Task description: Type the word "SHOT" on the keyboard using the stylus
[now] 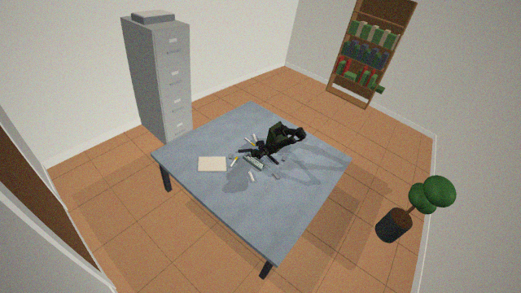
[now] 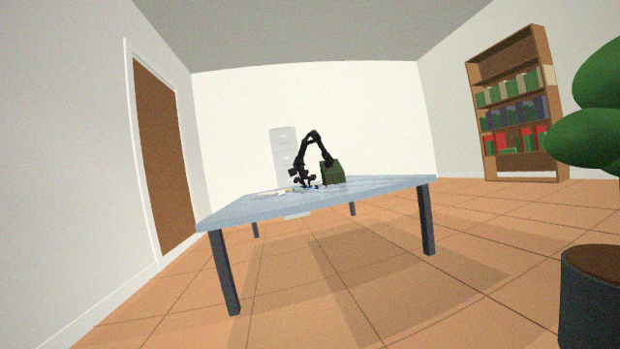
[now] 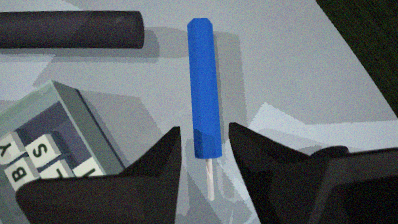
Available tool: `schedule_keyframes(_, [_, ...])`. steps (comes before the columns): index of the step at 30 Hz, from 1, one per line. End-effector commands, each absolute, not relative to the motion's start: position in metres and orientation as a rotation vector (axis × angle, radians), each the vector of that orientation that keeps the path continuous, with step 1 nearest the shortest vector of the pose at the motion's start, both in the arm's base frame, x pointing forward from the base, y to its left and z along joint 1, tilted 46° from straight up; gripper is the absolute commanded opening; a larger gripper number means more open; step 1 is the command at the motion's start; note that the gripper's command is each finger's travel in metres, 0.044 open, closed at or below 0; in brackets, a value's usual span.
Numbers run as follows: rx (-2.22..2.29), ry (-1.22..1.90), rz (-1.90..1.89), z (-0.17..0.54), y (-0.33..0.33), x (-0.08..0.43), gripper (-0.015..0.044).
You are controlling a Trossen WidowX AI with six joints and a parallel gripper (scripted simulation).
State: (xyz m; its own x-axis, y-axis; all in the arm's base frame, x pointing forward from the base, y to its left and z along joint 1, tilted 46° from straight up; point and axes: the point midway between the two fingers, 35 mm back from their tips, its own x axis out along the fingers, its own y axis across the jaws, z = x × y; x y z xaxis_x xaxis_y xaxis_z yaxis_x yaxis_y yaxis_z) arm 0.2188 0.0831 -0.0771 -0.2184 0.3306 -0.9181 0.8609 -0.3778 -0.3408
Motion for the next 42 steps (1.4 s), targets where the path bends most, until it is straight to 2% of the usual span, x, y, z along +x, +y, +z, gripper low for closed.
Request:
schedule_keyframes(1, [1.605, 1.414, -1.642, -0.081, 0.085, 0.216, 0.0150])
schedule_keyframes(16, [1.605, 1.414, -1.642, -0.083, 0.088, 0.217, 0.0150])
schedule_keyframes(21, [1.605, 1.412, -1.633, -0.082, 0.088, 0.218, 0.0019])
schedule_keyframes(24, [1.605, 1.412, -1.633, -0.082, 0.088, 0.218, 0.0000])
schedule_keyframes(42, [1.603, 1.409, -1.633, -0.047, 0.051, 0.217, 0.0000])
